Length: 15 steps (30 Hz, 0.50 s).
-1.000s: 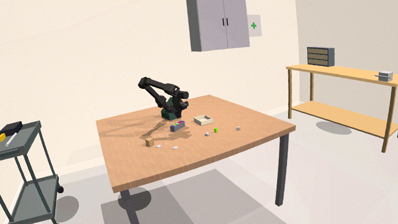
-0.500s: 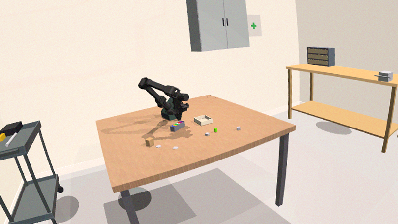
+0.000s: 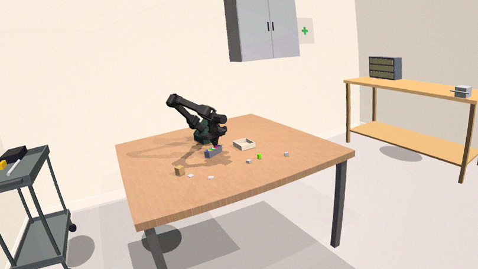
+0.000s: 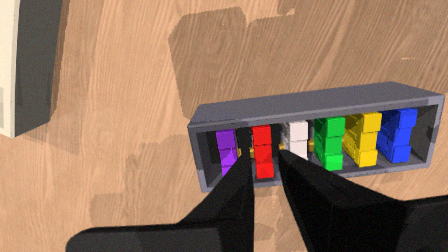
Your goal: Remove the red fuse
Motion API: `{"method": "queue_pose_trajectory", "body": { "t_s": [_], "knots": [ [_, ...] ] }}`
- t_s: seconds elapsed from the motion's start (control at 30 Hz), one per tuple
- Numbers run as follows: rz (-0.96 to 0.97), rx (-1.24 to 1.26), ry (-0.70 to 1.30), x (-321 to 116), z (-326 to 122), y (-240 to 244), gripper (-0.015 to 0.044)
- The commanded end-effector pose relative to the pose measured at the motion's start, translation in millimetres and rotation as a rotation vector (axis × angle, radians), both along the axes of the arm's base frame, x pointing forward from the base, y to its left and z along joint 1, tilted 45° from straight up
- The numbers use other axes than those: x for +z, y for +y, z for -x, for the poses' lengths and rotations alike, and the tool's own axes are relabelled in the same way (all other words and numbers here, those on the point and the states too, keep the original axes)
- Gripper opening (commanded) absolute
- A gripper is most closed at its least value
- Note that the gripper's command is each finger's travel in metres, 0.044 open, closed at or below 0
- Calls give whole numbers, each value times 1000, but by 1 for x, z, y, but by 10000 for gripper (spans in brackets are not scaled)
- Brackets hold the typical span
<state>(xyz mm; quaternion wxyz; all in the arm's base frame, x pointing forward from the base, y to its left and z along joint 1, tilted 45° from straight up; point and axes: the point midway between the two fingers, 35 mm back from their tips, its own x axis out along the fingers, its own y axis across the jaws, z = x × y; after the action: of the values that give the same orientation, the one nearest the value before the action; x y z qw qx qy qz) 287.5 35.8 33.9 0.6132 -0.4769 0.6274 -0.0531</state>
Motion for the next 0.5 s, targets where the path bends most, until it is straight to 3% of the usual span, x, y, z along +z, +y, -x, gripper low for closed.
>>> {"method": "queue_pose_trajectory", "body": {
  "t_s": [0.0,0.47],
  "knots": [
    [6,4,1,-1,-1,-1,68],
    [6,4,1,-4,-1,-4,68]
  ]
}}
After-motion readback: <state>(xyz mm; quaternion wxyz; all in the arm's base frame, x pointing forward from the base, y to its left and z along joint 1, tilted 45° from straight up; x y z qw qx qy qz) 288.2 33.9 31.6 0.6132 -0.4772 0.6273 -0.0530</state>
